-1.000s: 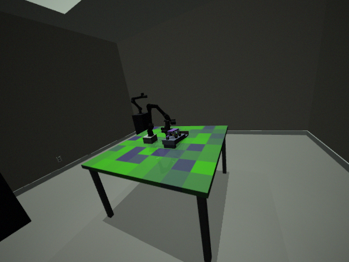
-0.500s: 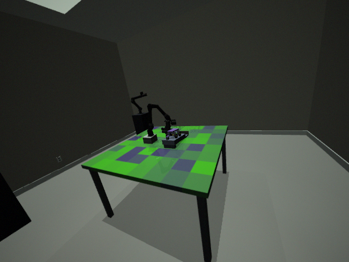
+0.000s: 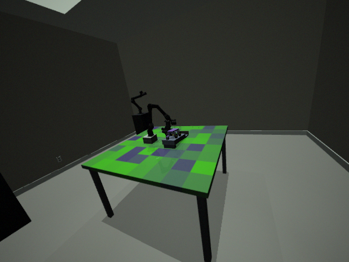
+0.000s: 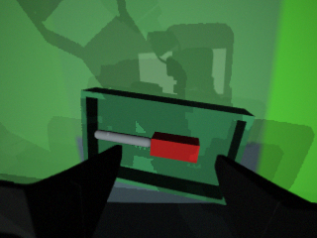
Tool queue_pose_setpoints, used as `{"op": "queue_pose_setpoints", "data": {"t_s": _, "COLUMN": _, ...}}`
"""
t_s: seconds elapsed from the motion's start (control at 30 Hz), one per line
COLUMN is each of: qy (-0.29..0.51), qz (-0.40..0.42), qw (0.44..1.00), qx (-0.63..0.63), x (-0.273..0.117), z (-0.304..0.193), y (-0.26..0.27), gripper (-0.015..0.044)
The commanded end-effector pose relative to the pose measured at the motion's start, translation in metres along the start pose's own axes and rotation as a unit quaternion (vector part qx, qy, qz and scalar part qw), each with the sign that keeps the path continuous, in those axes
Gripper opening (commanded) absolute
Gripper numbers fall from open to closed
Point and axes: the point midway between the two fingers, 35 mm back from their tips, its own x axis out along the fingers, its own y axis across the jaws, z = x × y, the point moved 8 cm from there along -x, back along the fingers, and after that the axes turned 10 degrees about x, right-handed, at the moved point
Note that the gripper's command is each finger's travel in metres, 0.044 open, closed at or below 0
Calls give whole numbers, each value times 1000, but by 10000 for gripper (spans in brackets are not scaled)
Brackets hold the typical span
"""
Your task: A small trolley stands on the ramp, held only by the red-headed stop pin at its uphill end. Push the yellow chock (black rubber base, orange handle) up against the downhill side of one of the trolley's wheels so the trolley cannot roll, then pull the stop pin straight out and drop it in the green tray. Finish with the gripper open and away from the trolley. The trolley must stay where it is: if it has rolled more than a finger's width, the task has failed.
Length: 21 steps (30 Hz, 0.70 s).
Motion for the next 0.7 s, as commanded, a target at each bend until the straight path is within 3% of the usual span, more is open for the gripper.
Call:
{"op": "queue_pose_setpoints", "data": {"t_s": 0.0, "qy": 0, "qz": 0, "qw": 1000, "qx": 0, "x": 0, "z": 0, "y": 0, "gripper": 340}}
{"op": "queue_pose_setpoints", "data": {"t_s": 0.3, "qy": 2, "qz": 0, "qw": 1000, "qx": 2, "x": -27, "z": 1, "y": 7, "gripper": 340}}
{"op": "queue_pose_setpoints", "data": {"t_s": 0.43, "qy": 2, "qz": 0, "qw": 1000, "qx": 2, "x": -38, "z": 1, "y": 9, "gripper": 440}}
{"op": "queue_pose_setpoints", "data": {"t_s": 0.67, "qy": 2, "qz": 0, "qw": 1000, "qx": 2, "x": -59, "z": 1, "y": 12, "gripper": 440}}
